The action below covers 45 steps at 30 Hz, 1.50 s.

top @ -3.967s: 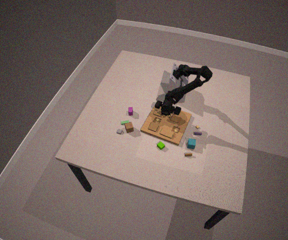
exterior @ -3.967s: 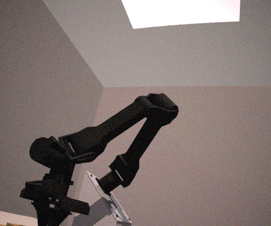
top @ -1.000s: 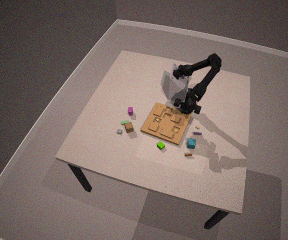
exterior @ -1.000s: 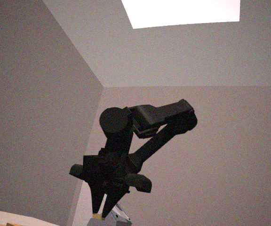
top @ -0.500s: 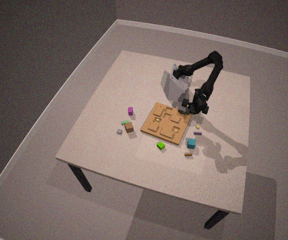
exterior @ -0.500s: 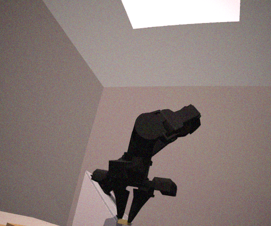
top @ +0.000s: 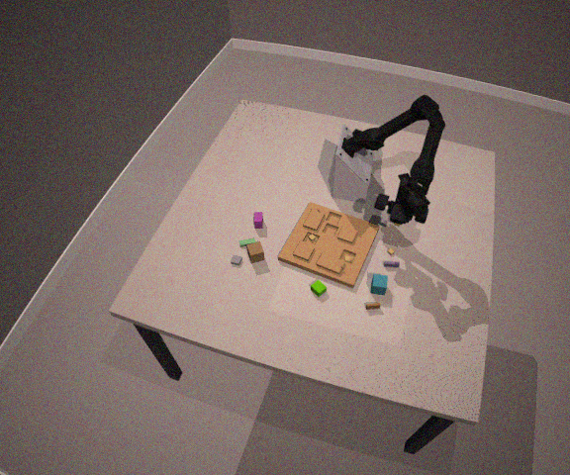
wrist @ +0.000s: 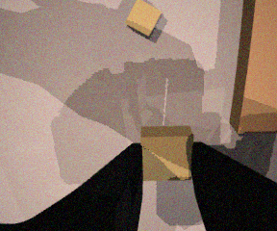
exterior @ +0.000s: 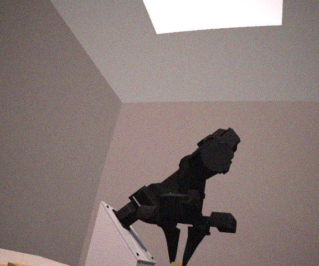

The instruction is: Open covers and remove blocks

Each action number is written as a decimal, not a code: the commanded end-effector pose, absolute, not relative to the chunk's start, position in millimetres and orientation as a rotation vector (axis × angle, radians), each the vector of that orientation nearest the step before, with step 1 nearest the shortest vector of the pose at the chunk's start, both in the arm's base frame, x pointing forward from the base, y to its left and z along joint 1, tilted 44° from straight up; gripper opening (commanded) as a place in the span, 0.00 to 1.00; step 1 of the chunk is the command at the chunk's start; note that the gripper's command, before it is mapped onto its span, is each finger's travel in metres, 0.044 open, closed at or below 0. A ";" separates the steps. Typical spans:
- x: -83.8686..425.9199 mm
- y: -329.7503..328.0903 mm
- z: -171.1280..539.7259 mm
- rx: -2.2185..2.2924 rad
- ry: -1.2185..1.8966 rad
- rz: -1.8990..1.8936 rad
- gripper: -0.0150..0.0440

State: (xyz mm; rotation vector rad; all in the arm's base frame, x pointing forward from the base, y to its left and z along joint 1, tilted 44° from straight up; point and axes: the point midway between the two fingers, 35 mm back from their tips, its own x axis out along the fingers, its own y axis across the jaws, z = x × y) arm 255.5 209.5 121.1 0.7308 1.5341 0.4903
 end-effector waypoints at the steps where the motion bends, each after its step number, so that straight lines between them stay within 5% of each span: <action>1: 252.9 214.5 129.3 0.738 1.528 0.489 0.39; 45: 258.3 263.4 80.5 0.736 1.530 0.489 0.39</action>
